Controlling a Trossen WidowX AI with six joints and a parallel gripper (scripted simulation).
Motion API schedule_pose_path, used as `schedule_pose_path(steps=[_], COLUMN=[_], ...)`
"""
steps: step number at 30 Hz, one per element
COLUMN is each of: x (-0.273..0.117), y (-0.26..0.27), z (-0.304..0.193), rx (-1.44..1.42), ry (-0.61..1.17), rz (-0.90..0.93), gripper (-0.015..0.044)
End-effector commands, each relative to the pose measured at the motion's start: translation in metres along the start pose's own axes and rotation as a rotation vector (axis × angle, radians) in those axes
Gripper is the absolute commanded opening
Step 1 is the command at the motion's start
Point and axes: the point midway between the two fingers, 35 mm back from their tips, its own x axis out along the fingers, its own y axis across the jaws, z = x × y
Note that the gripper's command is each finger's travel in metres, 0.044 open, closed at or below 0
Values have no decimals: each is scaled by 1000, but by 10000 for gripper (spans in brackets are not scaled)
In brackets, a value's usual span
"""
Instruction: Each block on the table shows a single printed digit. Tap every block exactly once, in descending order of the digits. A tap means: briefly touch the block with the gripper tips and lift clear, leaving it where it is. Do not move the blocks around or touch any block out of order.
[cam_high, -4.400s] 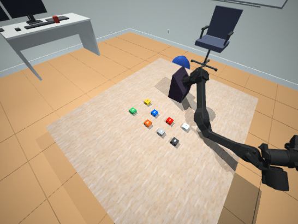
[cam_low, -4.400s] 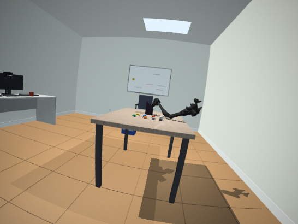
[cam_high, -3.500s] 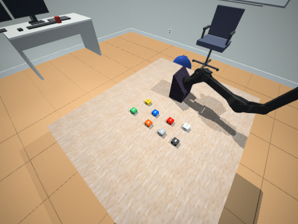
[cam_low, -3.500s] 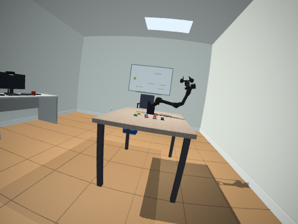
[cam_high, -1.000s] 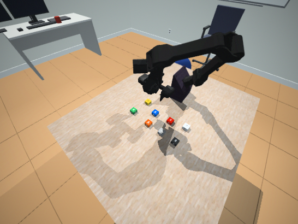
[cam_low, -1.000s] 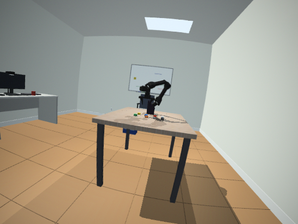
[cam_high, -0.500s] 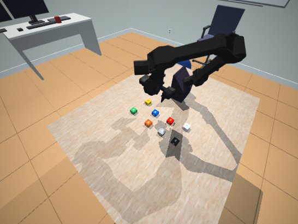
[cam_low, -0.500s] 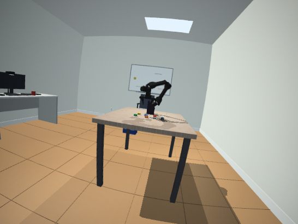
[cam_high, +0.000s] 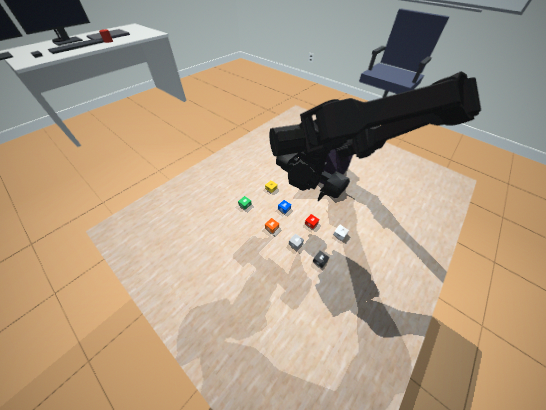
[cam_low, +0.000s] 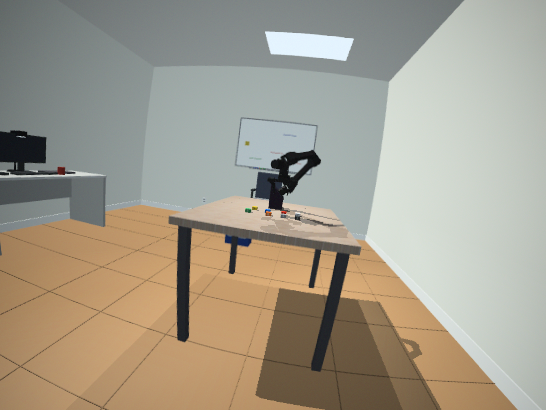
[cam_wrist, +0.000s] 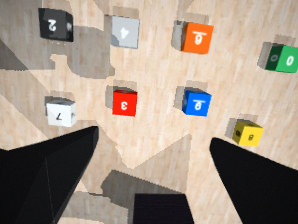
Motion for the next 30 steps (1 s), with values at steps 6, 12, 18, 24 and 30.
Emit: schedule_pose_path(steps=[6, 12, 18, 24, 30], x=[1, 1, 1, 1, 0], y=[38, 38, 38, 40, 112], z=[-7, -7, -7, -7, -24], rx=[3, 3, 3, 3, 4], ry=[-1, -1, -1, -1, -1], rz=[10, 10, 10, 10, 12], gripper=[400, 400, 400, 400, 400])
